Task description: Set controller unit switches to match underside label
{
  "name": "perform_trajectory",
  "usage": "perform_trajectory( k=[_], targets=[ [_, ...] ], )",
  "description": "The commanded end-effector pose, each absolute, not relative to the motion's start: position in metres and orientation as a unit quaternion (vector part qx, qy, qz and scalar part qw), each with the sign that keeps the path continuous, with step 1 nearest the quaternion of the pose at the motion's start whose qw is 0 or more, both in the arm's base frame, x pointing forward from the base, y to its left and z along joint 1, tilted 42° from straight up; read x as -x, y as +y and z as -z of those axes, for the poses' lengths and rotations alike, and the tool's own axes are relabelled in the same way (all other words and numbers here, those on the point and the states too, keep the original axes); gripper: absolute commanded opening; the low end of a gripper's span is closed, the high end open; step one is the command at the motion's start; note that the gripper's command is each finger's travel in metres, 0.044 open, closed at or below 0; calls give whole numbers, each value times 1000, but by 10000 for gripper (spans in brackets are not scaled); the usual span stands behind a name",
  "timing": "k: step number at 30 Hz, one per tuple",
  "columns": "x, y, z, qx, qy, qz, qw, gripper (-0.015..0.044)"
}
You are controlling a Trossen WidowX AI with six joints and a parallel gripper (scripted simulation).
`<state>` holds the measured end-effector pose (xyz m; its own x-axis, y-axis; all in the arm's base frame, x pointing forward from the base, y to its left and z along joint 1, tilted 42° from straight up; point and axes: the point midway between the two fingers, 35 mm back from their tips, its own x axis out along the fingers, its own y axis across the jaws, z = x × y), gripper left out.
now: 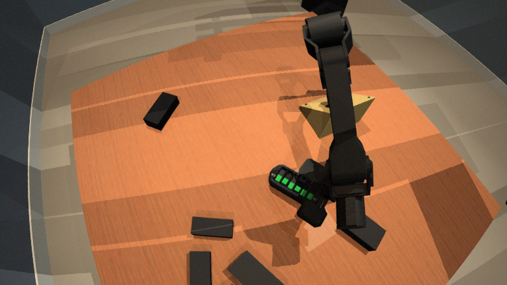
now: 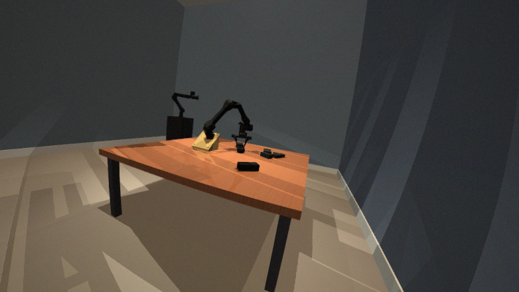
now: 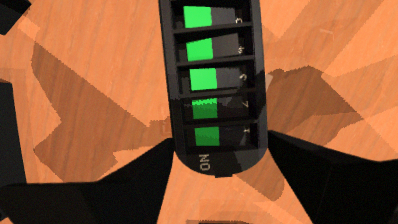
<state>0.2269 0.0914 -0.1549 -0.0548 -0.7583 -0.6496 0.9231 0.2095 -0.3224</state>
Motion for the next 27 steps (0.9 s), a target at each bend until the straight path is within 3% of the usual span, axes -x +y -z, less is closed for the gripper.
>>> perform_trajectory(
  k=[1,27],
  targets=[
    [-229,93,149,-111,382,617,679,336],
    [-236,96,129,-127,401,614,668,336]
  ],
)
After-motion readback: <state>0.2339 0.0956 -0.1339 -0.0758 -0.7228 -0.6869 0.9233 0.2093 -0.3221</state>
